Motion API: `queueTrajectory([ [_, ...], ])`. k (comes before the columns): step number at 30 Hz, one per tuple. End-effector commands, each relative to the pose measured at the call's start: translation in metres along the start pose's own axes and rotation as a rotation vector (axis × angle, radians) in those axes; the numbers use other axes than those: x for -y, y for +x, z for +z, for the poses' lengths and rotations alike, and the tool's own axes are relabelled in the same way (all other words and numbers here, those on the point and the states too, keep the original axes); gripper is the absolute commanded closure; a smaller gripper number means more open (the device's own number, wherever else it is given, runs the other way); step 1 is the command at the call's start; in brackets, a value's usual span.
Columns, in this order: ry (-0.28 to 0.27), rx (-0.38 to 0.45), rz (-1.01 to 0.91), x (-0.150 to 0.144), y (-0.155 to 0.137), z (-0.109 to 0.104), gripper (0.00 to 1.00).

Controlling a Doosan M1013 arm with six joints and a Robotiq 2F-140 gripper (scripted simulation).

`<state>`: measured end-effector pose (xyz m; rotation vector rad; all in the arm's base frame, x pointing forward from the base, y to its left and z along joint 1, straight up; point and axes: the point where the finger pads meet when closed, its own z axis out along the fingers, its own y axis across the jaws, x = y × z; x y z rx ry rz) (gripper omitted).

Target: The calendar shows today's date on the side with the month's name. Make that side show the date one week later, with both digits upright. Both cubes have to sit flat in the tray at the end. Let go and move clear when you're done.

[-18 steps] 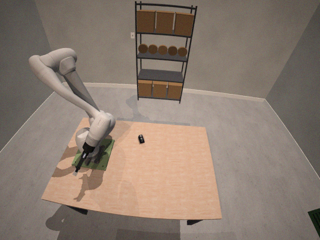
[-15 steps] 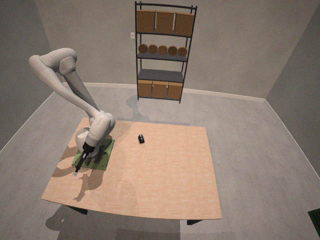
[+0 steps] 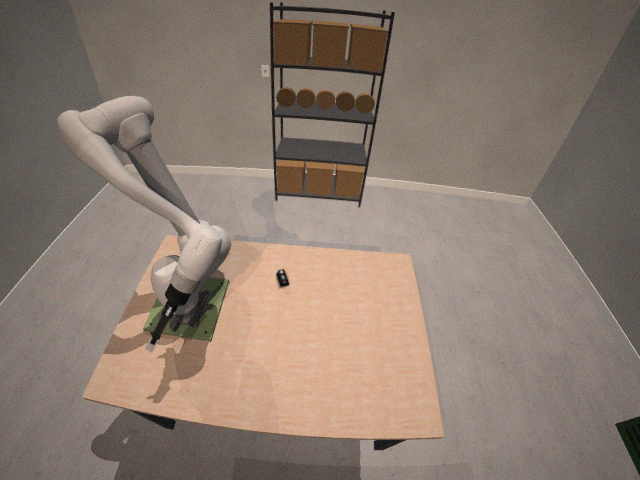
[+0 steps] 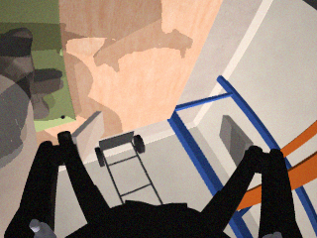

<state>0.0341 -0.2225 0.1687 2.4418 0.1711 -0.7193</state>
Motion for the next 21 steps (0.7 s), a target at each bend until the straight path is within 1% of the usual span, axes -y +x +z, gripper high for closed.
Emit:
queueTrajectory([
  [1,0.001,-0.004,-0.001,0.000,0.002,-0.001,0.00],
  [3,0.007,-0.026,-0.006,0.000,0.013,-0.007,0.00],
  [4,0.014,-0.047,-0.010,0.000,0.023,-0.013,0.00],
  [6,0.035,-0.110,-0.025,0.003,0.055,-0.034,0.00],
  [7,0.050,-0.152,-0.036,0.007,0.075,-0.049,0.00],
  [8,0.050,-0.152,-0.036,0.007,0.075,-0.049,0.00],
  [9,0.069,-0.198,-0.049,0.012,0.099,-0.067,0.00],
  [10,0.069,-0.198,-0.049,0.012,0.099,-0.067,0.00],
  [11,0.091,-0.248,-0.064,0.020,0.123,-0.089,0.00],
  [13,0.091,-0.248,-0.064,0.021,0.124,-0.089,0.00],
  [14,0.117,-0.300,-0.081,0.032,0.150,-0.114,0.00],
  [16,0.117,-0.300,-0.081,0.032,0.150,-0.114,0.00],
  [17,0.146,-0.353,-0.100,0.047,0.176,-0.142,0.00],
  [19,0.146,-0.353,-0.100,0.047,0.176,-0.142,0.00],
  [20,0.178,-0.404,-0.120,0.065,0.201,-0.172,0.00],
  [21,0.178,-0.404,-0.120,0.065,0.201,-0.172,0.00],
])
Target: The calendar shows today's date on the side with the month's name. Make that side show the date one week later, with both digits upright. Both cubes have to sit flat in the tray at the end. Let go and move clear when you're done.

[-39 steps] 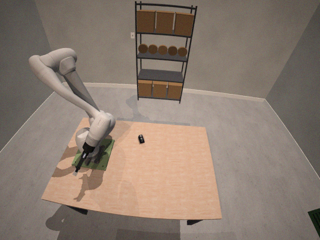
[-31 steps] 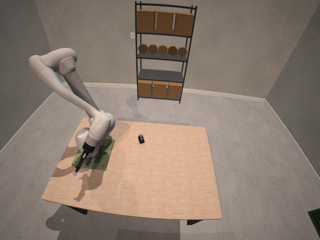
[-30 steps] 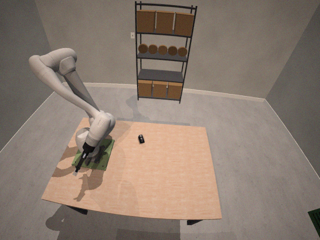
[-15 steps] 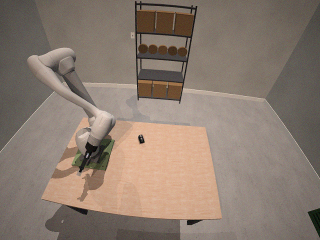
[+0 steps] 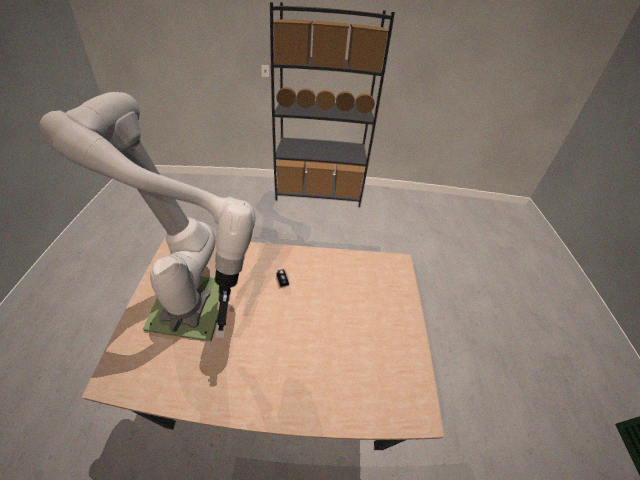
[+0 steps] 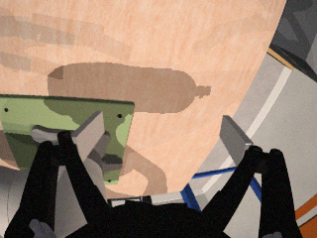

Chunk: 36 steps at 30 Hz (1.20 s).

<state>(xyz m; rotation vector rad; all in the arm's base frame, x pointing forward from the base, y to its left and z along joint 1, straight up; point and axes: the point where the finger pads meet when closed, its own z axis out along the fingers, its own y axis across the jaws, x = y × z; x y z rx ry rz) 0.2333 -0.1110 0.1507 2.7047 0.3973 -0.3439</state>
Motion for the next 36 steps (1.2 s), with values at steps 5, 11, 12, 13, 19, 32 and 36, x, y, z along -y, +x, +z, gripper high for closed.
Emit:
queueTrajectory([
  [5,0.100,-0.143,-0.051,0.064,0.101,-0.052,0.00],
  [11,0.136,-0.184,-0.068,0.090,0.130,-0.071,0.00],
  [12,0.136,-0.184,-0.068,0.090,0.130,-0.071,0.00],
  [13,0.171,-0.219,-0.085,0.117,0.154,-0.089,0.00],
  [19,0.233,-0.274,-0.112,0.165,0.191,-0.121,0.00],
  [32,0.311,-0.330,-0.144,0.230,0.226,-0.160,0.00],
  [36,0.311,-0.330,-0.144,0.230,0.226,-0.160,0.00],
])
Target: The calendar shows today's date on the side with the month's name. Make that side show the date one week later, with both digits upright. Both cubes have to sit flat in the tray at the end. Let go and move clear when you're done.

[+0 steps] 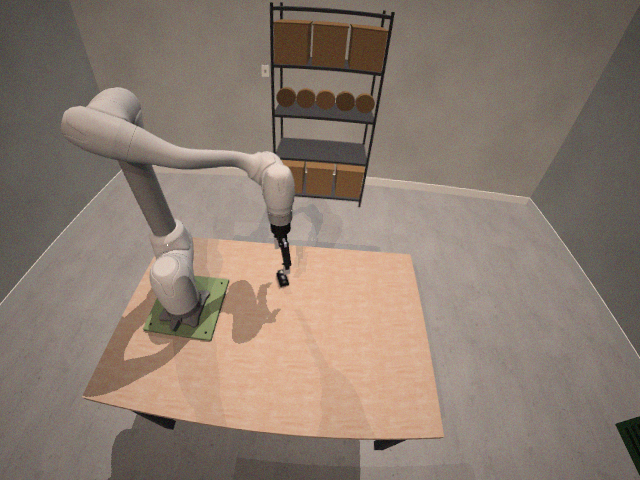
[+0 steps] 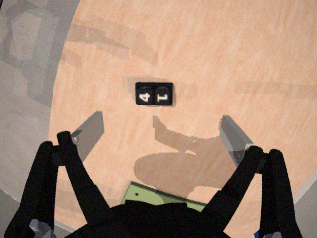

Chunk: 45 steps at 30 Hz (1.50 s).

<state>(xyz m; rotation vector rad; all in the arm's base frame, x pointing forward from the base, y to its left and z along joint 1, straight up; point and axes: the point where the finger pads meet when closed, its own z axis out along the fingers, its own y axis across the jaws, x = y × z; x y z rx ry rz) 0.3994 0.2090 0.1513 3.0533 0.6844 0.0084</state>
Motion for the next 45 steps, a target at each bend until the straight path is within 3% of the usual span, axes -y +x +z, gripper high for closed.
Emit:
queueTrajectory([
  [1,0.000,0.000,0.000,0.000,0.000,0.000,0.00],
  [10,0.001,0.000,0.067,0.000,0.000,0.001,0.00],
  [42,0.005,0.007,1.395,0.000,0.000,0.029,0.00],
  [45,0.005,0.007,1.405,0.000,0.000,0.030,0.00],
])
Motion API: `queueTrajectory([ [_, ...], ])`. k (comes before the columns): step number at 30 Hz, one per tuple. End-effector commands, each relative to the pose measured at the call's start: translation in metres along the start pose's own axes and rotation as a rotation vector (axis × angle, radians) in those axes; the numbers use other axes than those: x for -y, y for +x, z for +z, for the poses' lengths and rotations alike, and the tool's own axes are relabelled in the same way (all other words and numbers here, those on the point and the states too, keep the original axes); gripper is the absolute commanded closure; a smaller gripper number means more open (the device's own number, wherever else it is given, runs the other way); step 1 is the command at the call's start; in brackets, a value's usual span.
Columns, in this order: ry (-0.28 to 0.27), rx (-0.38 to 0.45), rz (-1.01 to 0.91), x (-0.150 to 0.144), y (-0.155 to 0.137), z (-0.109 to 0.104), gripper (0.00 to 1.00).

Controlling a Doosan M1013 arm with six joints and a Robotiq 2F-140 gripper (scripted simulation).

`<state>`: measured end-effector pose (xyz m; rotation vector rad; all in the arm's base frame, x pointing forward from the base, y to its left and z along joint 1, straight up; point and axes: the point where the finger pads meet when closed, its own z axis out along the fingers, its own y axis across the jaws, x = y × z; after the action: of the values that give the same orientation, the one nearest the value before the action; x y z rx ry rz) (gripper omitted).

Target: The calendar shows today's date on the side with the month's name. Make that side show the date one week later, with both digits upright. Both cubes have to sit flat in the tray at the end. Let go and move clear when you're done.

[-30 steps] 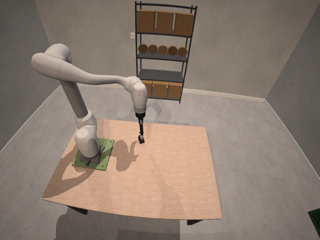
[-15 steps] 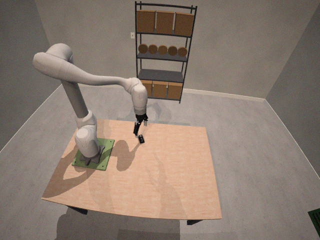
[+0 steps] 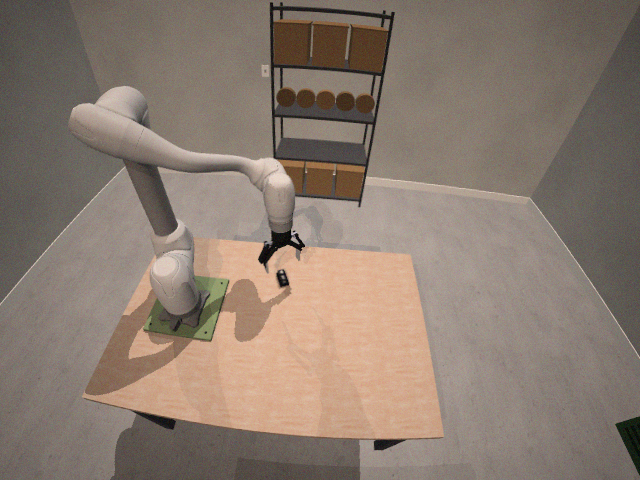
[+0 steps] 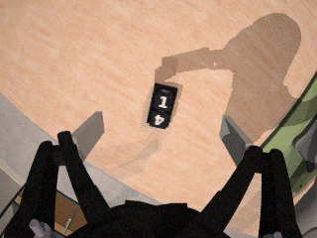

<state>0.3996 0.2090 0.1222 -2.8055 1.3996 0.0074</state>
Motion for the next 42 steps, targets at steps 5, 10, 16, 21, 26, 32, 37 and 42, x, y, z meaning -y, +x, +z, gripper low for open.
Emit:
queueTrajectory([
  [5,-0.003,-0.012,0.196,-0.0001,-0.0001,0.0039,0.00],
  [10,-0.003,-0.012,0.201,-0.0001,-0.0001,0.0040,0.65],
  [16,-0.003,-0.012,0.201,-0.0001,-0.0001,0.0040,0.65],
  [21,-0.003,-0.012,0.201,-0.0001,-0.0001,0.0040,0.65],
  [26,-0.003,-0.012,0.201,-0.0001,-0.0001,0.0040,0.65],
  [32,-0.003,-0.012,0.201,-0.0001,-0.0001,0.0040,0.65],
  [37,-0.003,-0.012,0.201,-0.0001,-0.0001,0.0040,0.65],
  [42,-0.003,-0.012,0.201,-0.0001,-0.0001,0.0040,0.65],
])
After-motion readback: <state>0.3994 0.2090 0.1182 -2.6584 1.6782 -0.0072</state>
